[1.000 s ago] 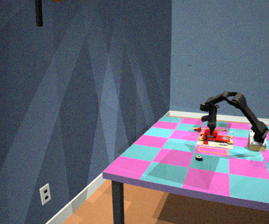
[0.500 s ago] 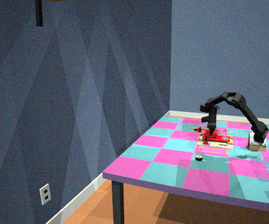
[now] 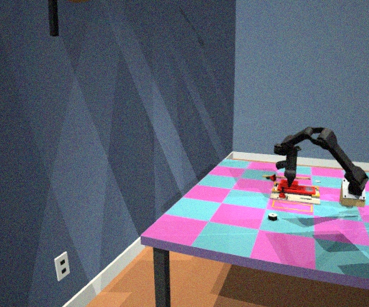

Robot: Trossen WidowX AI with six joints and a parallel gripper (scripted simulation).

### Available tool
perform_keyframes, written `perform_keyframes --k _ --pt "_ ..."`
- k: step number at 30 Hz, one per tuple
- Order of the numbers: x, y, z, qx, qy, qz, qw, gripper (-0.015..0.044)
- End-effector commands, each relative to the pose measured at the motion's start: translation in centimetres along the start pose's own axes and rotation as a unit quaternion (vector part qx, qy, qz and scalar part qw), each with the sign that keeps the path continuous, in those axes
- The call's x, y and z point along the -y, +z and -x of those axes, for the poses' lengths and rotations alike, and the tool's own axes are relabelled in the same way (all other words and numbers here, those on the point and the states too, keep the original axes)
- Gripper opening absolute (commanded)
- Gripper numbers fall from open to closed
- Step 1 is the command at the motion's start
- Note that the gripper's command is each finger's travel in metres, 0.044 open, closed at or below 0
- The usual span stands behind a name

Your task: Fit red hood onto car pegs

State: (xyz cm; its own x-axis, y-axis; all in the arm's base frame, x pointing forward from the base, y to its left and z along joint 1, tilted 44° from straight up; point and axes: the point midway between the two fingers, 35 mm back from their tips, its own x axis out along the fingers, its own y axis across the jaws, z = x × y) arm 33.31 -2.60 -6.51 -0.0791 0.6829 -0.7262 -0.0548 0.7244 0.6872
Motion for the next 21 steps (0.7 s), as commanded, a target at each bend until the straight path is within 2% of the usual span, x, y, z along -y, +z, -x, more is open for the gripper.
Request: perform_keyframes --k 1,7,21 --pt "-0.01 0.05 -0.20 0.002 0.001 -0.003 1.000 0.0000" --pt "-0.01 0.00 -0.06 0.000 0.000 0.000 1.000 0.0000" --pt "-0.04 0.00 -0.15 -0.001 0.000 0.001 1.000 0.0368"
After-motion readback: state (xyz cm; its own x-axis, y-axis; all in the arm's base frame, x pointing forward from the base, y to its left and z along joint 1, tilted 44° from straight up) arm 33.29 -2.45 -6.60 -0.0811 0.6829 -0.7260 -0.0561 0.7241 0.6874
